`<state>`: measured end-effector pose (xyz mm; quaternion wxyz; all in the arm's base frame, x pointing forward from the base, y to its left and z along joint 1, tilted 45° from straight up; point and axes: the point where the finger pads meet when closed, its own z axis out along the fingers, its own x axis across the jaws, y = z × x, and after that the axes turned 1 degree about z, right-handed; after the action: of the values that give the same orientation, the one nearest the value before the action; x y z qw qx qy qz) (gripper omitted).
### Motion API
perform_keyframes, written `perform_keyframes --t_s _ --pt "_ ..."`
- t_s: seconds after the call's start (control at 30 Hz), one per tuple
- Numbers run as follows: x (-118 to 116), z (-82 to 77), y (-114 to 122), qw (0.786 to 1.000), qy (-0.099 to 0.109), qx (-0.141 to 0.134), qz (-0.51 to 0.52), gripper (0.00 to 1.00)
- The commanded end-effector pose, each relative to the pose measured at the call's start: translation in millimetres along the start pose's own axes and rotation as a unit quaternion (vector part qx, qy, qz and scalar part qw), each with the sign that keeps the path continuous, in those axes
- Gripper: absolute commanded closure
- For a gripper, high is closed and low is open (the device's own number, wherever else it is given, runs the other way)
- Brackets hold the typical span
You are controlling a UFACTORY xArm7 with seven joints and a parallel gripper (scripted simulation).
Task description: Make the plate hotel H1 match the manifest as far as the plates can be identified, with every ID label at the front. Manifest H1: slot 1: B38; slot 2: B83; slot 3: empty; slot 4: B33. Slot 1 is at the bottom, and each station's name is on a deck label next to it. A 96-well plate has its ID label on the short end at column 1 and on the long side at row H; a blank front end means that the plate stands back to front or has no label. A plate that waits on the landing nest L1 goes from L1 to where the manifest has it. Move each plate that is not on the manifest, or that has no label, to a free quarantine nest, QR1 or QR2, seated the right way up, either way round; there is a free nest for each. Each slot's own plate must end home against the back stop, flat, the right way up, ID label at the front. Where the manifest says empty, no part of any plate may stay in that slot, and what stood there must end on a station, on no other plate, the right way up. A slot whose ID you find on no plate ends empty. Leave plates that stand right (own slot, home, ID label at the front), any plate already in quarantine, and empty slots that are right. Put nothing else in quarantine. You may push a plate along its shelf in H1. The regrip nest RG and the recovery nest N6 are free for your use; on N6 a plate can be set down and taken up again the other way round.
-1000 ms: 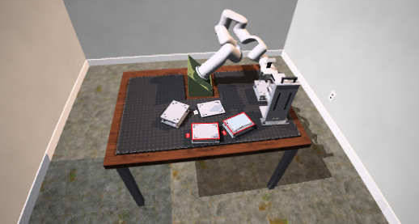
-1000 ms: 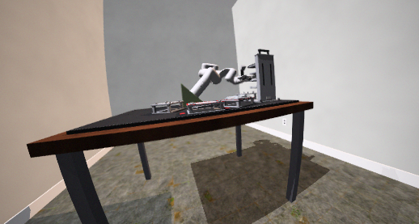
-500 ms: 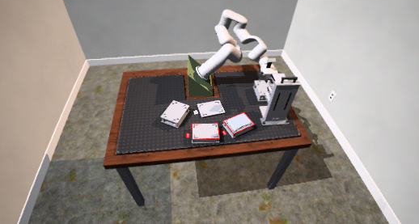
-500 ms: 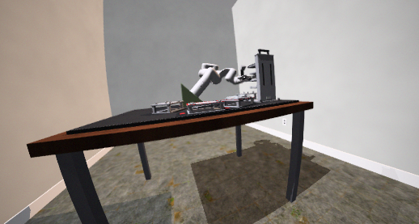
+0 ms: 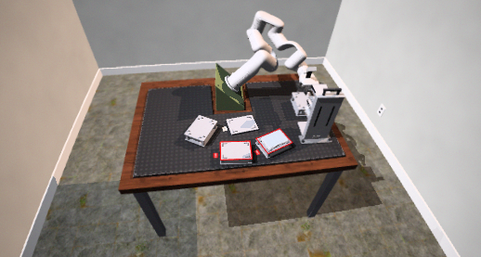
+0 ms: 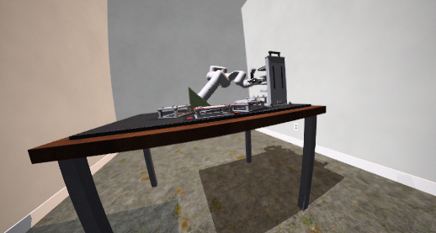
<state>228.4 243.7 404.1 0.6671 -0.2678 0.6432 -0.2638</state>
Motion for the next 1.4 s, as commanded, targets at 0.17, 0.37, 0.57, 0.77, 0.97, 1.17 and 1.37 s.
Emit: perform_keyframes --t_s 0.17,0.37,0.57,0.77,0.97,1.17,1.37 --pt "-0.1 0.1 -0.5 1.0 0.0 0.0 0.001 0.0" --pt "-0.1 -10.6 -0.5 1.0 0.0 0.0 0.001 0.0" --pt "-0.1 -26.6 -0.5 1.0 0.0 0.0 0.001 0.0" --pt "0.0 -29.9 2.2 1.0 0.0 0.0 0.001 0.0" --pt "0.3 -29.9 18.1 1.0 0.0 0.0 0.001 0.0" --pt "0.6 -29.9 34.1 1.0 0.0 0.0 0.001 0.0" --pt "0.8 -29.8 44.7 1.0 0.0 0.0 0.001 0.0"
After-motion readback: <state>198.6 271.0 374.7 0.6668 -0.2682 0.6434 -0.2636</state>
